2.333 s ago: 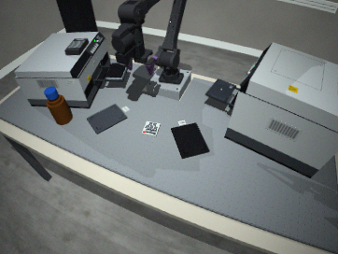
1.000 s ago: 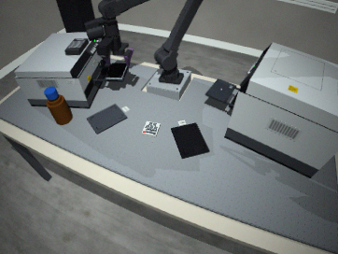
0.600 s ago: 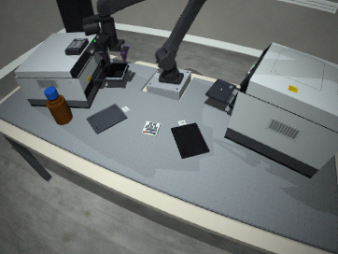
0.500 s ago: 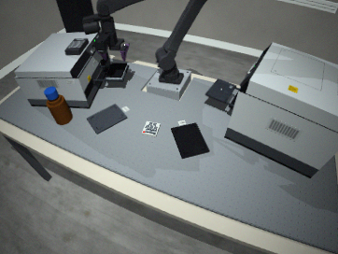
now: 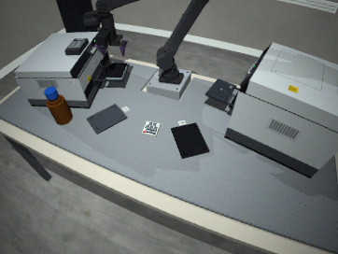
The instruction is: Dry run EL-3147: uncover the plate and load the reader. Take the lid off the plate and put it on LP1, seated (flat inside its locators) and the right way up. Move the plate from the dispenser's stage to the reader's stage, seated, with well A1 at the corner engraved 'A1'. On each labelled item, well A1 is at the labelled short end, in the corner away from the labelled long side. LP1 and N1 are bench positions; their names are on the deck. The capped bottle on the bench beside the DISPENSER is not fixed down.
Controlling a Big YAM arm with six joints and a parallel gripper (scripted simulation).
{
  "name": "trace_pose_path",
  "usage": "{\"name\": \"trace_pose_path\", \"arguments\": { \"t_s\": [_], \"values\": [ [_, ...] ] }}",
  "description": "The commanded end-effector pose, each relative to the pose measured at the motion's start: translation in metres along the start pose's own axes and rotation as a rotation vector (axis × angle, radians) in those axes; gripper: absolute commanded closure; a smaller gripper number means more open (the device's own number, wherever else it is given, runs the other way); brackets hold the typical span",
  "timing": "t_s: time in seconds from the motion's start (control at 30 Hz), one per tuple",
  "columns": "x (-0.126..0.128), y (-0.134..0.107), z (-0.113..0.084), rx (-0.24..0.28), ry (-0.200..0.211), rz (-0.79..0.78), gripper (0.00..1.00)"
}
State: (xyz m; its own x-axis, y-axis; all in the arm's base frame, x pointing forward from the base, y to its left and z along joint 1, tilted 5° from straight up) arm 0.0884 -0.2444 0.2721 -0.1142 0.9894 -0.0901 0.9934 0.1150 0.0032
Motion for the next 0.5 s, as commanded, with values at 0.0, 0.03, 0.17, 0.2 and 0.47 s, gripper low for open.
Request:
{"name": "trace_pose_path", "arguments": {
  "t_s": [0.0, 0.03, 0.17, 0.2, 0.47],
  "values": [
    [-0.024, -0.007, -0.023, -0.025, -0.070, -0.052, 0.00],
    [-0.024, -0.007, -0.023, -0.025, -0.070, -0.052, 0.00],
    [-0.024, 0.002, -0.020, -0.018, -0.054, -0.073, 0.00],
    [-0.024, 0.003, -0.019, -0.017, -0.052, -0.078, 0.00],
    [-0.020, 0.006, -0.019, -0.013, -0.065, -0.098, 0.00]
  ]
}}
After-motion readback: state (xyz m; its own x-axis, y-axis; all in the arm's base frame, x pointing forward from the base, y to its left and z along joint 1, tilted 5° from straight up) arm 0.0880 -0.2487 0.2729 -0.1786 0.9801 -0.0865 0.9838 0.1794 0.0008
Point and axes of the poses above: the point where the finger pads meet when closed, its own z axis out along the fingers, its own x axis across the jaws, y = z × x, the point moved 9 cm from there along -z, back along the fingers, and after that the axes turned 3 degrees about z, right-handed, at the moved point
